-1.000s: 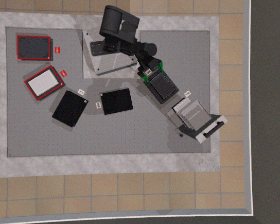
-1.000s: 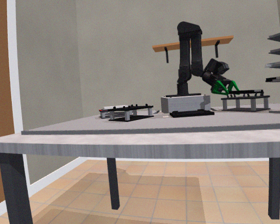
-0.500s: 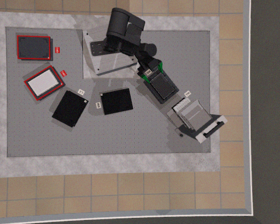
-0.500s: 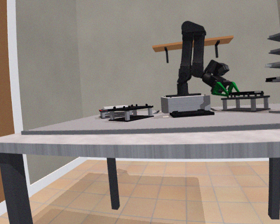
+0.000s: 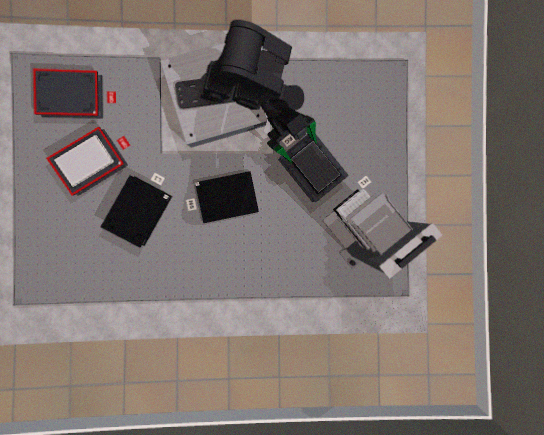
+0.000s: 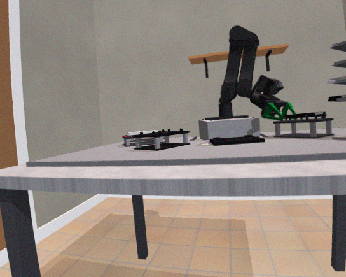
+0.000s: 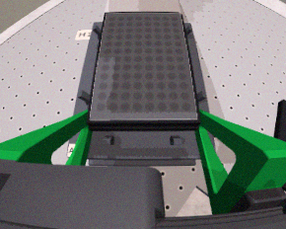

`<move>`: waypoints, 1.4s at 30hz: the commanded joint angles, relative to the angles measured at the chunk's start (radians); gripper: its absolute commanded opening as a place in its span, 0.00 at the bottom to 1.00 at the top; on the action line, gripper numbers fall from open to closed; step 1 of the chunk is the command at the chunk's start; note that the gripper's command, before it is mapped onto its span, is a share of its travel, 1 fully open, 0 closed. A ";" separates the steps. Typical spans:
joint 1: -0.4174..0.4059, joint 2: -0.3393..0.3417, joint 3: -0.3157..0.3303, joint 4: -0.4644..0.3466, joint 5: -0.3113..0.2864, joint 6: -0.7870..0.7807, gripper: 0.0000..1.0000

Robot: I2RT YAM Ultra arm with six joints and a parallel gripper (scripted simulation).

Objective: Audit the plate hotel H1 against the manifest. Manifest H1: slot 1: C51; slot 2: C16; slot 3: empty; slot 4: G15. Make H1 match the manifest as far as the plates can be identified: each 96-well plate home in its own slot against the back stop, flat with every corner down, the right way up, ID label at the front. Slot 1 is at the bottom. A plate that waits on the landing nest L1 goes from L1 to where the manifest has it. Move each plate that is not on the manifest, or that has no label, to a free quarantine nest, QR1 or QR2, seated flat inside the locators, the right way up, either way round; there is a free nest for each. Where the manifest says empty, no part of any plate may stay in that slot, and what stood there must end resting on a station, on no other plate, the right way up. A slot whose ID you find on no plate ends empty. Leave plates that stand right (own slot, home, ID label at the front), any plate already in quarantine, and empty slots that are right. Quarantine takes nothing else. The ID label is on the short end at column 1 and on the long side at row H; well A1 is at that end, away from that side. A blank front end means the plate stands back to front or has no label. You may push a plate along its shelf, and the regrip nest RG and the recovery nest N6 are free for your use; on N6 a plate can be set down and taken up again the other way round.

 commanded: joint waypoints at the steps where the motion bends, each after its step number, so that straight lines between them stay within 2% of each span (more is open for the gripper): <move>1: -0.002 0.018 0.001 0.049 0.000 -0.003 0.86; 2: -0.002 0.025 0.001 0.055 0.000 -0.003 0.86; 3: -0.003 0.073 0.000 0.104 -0.001 -0.003 0.93; 4: -0.003 0.076 0.000 0.107 -0.001 -0.003 0.93; 17: -0.003 0.077 0.000 0.108 -0.001 -0.003 0.93; 18: -0.003 0.077 0.000 0.108 -0.001 -0.003 1.00; 32: -0.003 0.077 0.000 0.108 -0.001 -0.003 1.00; 42: 0.007 -0.160 0.003 -0.134 0.007 0.003 1.00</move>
